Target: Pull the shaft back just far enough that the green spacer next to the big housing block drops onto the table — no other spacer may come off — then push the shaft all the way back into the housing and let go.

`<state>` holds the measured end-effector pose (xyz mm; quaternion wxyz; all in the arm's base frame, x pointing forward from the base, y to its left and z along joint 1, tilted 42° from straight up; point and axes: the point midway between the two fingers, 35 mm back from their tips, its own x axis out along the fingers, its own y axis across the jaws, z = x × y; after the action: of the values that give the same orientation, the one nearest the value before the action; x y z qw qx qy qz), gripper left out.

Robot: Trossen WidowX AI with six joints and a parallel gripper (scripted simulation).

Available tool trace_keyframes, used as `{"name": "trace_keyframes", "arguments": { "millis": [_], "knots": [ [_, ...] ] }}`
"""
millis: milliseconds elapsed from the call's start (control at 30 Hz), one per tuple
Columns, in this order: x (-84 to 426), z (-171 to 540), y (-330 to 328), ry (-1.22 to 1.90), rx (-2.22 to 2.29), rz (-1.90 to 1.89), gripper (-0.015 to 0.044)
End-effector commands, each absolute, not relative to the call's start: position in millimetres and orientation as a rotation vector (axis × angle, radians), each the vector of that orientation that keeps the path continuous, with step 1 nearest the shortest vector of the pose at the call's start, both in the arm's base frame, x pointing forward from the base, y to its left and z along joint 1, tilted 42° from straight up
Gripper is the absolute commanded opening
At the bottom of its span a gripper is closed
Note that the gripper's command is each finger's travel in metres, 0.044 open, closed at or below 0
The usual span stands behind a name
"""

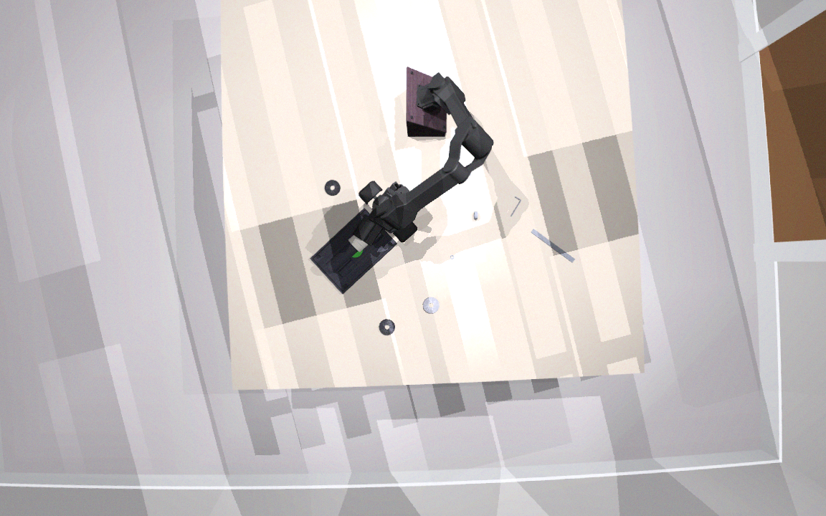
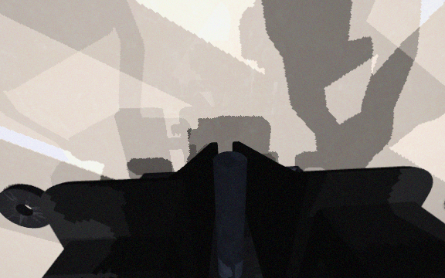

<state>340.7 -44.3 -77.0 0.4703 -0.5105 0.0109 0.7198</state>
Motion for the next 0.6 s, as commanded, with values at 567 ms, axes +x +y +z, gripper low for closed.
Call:
{"name": "trace_keyframes", "arguments": {
  "millis": [567],
  "knots": [
    [343.0, -78.3, -47.3, 0.032, -1.271, 1.753, 0.0000]
  ]
}}
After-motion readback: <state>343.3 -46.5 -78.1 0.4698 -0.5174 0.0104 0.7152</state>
